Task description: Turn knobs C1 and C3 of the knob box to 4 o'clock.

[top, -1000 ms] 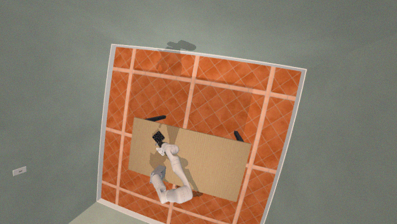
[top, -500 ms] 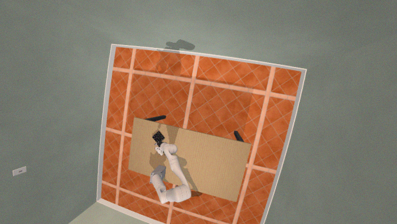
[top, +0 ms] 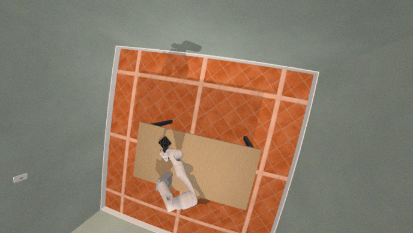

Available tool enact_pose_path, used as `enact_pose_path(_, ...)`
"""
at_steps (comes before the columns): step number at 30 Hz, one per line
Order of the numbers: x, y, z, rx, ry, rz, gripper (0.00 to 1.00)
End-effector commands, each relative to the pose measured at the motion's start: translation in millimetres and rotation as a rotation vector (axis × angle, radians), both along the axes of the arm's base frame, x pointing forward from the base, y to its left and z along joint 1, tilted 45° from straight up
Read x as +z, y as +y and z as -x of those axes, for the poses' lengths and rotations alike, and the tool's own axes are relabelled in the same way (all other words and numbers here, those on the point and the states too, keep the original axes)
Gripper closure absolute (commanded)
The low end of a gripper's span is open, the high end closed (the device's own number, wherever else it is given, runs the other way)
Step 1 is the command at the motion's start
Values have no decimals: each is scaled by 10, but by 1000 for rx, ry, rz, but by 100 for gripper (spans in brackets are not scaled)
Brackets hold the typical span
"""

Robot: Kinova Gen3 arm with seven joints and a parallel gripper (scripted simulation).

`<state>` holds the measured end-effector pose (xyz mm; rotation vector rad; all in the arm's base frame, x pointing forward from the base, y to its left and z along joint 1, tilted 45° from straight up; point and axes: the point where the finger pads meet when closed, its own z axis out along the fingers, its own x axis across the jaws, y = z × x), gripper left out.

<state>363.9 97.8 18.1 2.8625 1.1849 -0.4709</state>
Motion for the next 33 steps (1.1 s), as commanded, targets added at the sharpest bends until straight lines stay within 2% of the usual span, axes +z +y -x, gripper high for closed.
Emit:
enact_pose_path(1, -71, 45, 50, -30, 4, 19, 0)
enact_pose_path(33, -235, 85, 133, -118, 6, 82, 0)
